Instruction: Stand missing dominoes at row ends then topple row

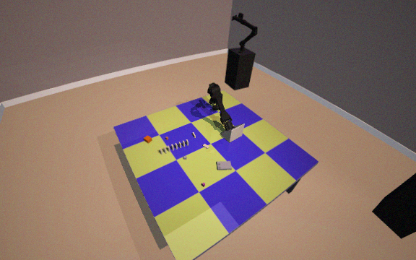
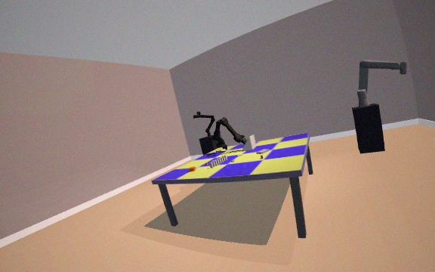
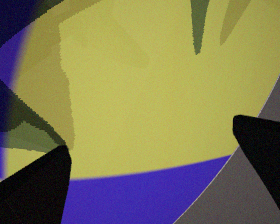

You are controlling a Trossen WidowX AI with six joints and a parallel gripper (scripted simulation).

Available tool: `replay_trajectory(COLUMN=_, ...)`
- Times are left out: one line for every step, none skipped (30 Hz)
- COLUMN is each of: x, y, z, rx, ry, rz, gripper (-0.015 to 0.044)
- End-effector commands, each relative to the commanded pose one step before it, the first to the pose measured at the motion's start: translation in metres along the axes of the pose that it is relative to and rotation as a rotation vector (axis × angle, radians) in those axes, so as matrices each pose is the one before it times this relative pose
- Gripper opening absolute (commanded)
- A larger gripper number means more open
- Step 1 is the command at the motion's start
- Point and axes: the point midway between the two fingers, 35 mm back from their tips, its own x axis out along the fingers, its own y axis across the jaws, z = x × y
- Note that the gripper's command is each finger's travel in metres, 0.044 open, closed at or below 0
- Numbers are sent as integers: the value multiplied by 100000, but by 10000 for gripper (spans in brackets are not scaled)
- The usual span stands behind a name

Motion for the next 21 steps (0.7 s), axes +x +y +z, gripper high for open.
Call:
replay_trajectory(x=-1835, y=-395, z=3644, rx=2028, ry=-15864, rz=-1445, gripper=440)
replay_trajectory(x=-332, y=-72, z=712, rx=367, ry=-3035, rz=-435, gripper=440)
replay_trajectory(x=-279, y=23, z=670, rx=58, ry=-2675, rz=-170, gripper=440)
replay_trajectory(x=-258, y=204, z=788, rx=-397, ry=-2773, rz=259, gripper=440)
replay_trajectory(x=-212, y=375, z=842, rx=-801, ry=-2643, rz=685, gripper=440)
replay_trajectory(x=-211, y=379, z=844, rx=-783, ry=-2655, rz=708, gripper=440)
replay_trajectory(x=-210, y=382, z=843, rx=-762, ry=-2658, rz=729, gripper=440)
replay_trajectory(x=-208, y=385, z=843, rx=-741, ry=-2661, rz=750, gripper=440)
replay_trajectory(x=-207, y=388, z=842, rx=-719, ry=-2664, rz=771, gripper=440)
replay_trajectory(x=-205, y=391, z=841, rx=-698, ry=-2666, rz=792, gripper=440)
replay_trajectory(x=-203, y=394, z=840, rx=-676, ry=-2669, rz=812, gripper=440)
replay_trajectory(x=-236, y=460, z=971, rx=-756, ry=-3092, rz=966, gripper=440)
replay_trajectory(x=-303, y=591, z=1232, rx=-920, ry=-3938, rz=1268, gripper=440)
replay_trajectory(x=-318, y=678, z=1363, rx=-920, ry=-4310, rz=1500, gripper=440)
replay_trajectory(x=-178, y=792, z=1337, rx=-506, ry=-3768, rz=1863, gripper=440)
replay_trajectory(x=-91, y=903, z=1311, rx=-327, ry=-3447, rz=2264, gripper=440)
replay_trajectory(x=68, y=1051, z=1124, rx=-271, ry=-2605, rz=3027, gripper=440)
replay_trajectory(x=170, y=1089, z=888, rx=-42, ry=-1734, rz=3272, gripper=440)
replay_trajectory(x=193, y=1172, z=768, rx=594, ry=-1246, rz=3297, gripper=440)
replay_trajectory(x=194, y=1225, z=741, rx=678, ry=-1107, rz=3342, gripper=440)
replay_trajectory(x=188, y=1238, z=696, rx=701, ry=-956, rz=3284, gripper=440)
